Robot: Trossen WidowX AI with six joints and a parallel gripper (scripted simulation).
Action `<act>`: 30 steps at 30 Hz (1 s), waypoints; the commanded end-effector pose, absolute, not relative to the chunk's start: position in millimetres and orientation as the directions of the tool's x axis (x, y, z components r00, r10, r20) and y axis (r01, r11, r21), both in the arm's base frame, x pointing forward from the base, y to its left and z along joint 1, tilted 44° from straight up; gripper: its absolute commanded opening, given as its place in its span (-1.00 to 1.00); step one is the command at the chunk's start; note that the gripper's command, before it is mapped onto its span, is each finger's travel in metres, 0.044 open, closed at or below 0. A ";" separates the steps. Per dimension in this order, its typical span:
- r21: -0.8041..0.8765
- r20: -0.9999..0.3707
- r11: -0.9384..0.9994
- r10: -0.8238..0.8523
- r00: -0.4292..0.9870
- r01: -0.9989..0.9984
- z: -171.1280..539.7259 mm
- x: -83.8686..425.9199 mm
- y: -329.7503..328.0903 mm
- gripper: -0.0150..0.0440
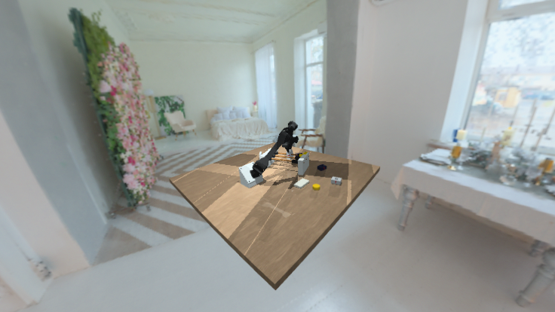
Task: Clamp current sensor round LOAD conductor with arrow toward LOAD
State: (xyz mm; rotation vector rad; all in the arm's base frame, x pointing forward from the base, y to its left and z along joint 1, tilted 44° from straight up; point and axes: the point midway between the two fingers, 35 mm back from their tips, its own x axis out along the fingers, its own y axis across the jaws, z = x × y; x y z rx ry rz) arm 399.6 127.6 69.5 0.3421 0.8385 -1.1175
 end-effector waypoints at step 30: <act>-0.194 -0.727 0.391 -0.673 0.135 0.900 44.2 406.4 104.1 1.00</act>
